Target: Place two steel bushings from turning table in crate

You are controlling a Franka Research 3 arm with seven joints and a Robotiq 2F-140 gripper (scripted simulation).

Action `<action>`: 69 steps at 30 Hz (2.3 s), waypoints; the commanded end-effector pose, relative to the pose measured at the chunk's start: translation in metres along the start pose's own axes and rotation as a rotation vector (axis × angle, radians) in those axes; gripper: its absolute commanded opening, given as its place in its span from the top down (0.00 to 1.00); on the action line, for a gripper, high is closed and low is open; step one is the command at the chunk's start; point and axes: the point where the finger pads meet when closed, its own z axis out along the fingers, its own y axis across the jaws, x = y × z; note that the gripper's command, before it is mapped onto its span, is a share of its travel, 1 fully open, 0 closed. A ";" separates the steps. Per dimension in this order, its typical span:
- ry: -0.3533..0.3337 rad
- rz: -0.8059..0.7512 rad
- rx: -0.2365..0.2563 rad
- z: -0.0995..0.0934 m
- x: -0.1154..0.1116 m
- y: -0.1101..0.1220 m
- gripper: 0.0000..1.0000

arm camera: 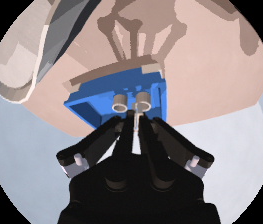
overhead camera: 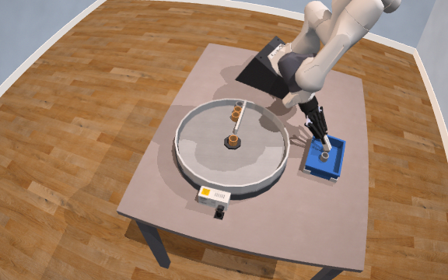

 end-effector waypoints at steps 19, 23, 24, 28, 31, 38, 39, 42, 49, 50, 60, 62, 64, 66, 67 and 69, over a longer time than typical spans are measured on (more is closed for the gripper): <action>0.002 -0.011 0.001 0.001 0.000 -0.001 1.00; 0.002 -0.011 0.001 0.001 0.000 -0.001 1.00; 0.002 -0.011 0.001 0.001 0.000 -0.001 1.00; 0.002 -0.011 0.001 0.001 0.000 -0.001 1.00; 0.002 -0.011 0.001 0.001 0.000 -0.001 1.00; 0.002 -0.011 0.001 0.001 0.000 -0.001 0.93; 0.002 -0.011 0.001 0.001 0.000 -0.001 0.93; 0.002 -0.011 0.001 0.001 0.000 -0.001 0.93; 0.002 -0.011 0.001 0.001 0.000 -0.001 0.93; 0.002 -0.011 0.001 0.001 0.000 -0.001 0.93; 0.002 -0.011 0.001 0.001 0.000 -0.001 0.93; 0.002 -0.011 0.001 0.001 0.000 -0.001 0.93; 0.002 -0.011 0.001 0.001 0.000 -0.001 0.93; 0.002 -0.011 0.001 0.001 0.000 -0.001 0.93; 0.002 -0.011 0.001 0.001 0.000 -0.001 0.93; 0.002 -0.011 0.001 0.001 0.000 -0.001 0.93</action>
